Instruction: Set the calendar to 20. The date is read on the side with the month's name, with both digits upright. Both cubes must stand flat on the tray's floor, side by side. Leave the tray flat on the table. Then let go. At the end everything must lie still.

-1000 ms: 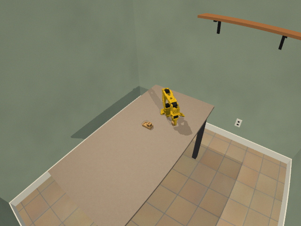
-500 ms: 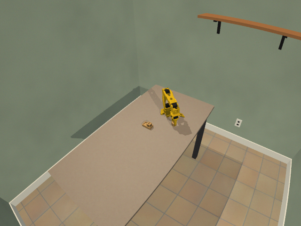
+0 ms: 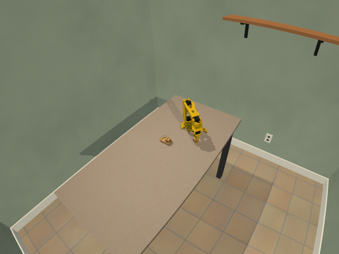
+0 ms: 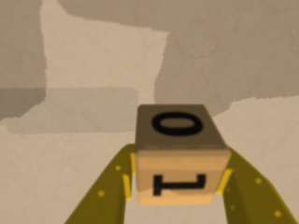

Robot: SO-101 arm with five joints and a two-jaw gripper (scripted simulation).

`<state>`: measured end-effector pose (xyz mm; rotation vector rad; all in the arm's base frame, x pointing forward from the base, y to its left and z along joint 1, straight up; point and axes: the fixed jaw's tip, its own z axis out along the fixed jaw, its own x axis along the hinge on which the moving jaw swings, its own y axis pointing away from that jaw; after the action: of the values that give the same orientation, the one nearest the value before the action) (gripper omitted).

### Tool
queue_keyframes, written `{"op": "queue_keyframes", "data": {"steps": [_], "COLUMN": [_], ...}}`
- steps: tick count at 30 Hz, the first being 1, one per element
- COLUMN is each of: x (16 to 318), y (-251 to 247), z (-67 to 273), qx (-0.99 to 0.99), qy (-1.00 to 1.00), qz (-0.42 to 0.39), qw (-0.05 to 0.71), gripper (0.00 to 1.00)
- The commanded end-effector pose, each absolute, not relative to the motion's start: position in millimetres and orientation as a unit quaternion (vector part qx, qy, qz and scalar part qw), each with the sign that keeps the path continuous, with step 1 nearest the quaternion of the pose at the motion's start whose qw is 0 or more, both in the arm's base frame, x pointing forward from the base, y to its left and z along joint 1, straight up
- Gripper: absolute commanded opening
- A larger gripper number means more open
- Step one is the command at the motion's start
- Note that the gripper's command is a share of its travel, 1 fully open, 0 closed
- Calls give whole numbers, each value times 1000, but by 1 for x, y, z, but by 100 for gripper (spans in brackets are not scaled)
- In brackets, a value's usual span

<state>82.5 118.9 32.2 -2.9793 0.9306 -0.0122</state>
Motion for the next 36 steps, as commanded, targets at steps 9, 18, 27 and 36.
{"op": "queue_keyframes", "data": {"steps": [9,18,27,36], "x": [86,86,86,86], "y": [121,121,121,121], "z": [31,26,25,20], "qx": [-954,-954,-954,-954], "qy": [299,299,299,299], "qz": [-7,-7,-7,-7], "qw": [22,22,22,22], "gripper": [0,0,0,0]}}
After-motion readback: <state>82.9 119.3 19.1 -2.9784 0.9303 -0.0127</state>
